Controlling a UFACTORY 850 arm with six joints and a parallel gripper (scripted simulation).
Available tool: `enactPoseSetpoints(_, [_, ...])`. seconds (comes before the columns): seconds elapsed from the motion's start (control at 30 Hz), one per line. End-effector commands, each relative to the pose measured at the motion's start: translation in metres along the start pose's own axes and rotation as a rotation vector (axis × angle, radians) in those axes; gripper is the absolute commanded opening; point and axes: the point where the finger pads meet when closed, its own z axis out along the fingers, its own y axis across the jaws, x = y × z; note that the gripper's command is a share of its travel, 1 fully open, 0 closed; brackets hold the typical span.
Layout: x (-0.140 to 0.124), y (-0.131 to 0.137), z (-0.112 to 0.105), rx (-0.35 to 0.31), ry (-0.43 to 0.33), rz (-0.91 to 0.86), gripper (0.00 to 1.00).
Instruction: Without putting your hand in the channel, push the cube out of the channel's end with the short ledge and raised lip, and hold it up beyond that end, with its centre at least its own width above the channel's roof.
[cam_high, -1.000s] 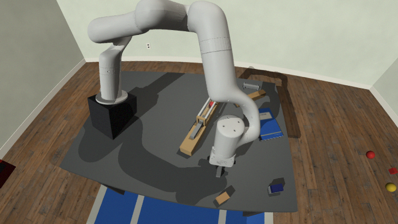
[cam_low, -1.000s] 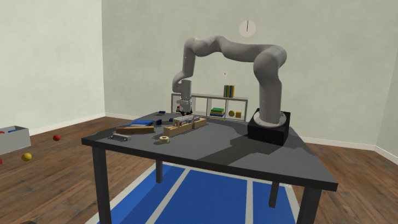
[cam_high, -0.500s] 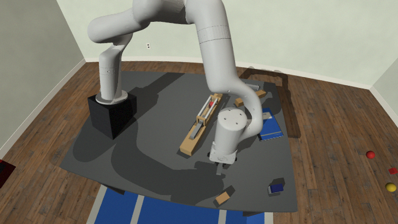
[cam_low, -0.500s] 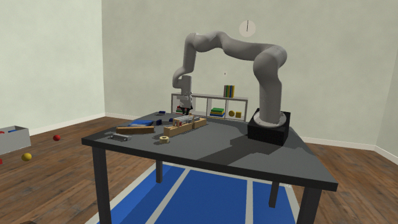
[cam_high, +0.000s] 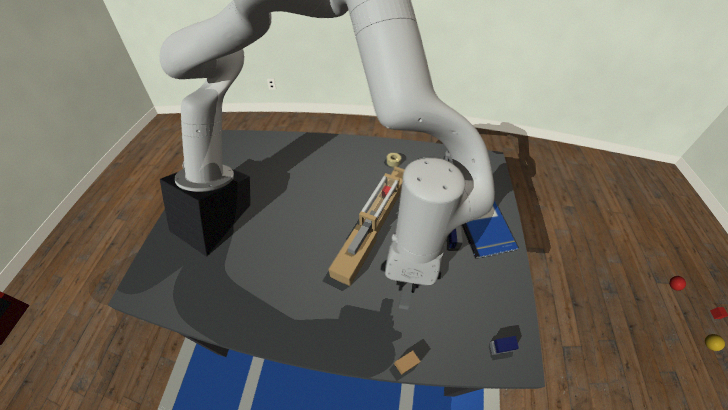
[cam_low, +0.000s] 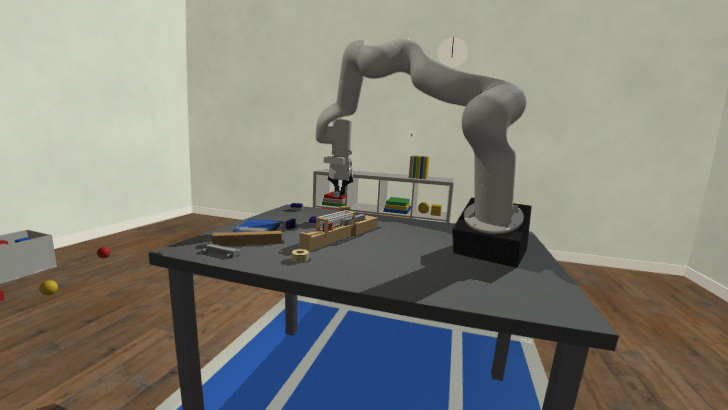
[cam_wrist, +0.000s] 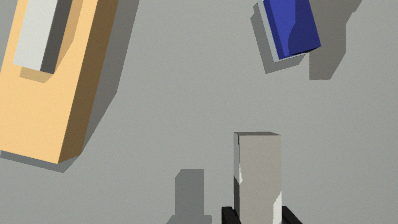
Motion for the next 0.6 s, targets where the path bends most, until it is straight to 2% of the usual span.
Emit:
enactPoseSetpoints(0.0, [0.000,0.001,-0.002,-0.003,-0.001,-0.001,0.00])
enactPoseSetpoints(0.13, [0.000,0.001,-0.002,-0.003,-0.001,0.000,0.00])
enactPoseSetpoints(0.2, [0.002,-0.010,-0.002,-0.006,0.002,0.019,0.00])
enactPoseSetpoints(0.33, [0.015,-0.083,-0.002,-0.011,0.007,0.141,0.00])
enactPoseSetpoints(0.4, [0.021,-0.106,-0.002,-0.004,0.000,0.208,0.00])
enactPoseSetpoints(0.47, [0.021,-0.106,-0.002,-0.004,0.000,0.208,0.00])
enactPoseSetpoints(0.5, [0.030,-0.149,-0.002,0.000,-0.004,0.231,0.00])
enactPoseSetpoints(0.57, [0.035,-0.167,-0.003,0.004,-0.008,0.253,0.00])
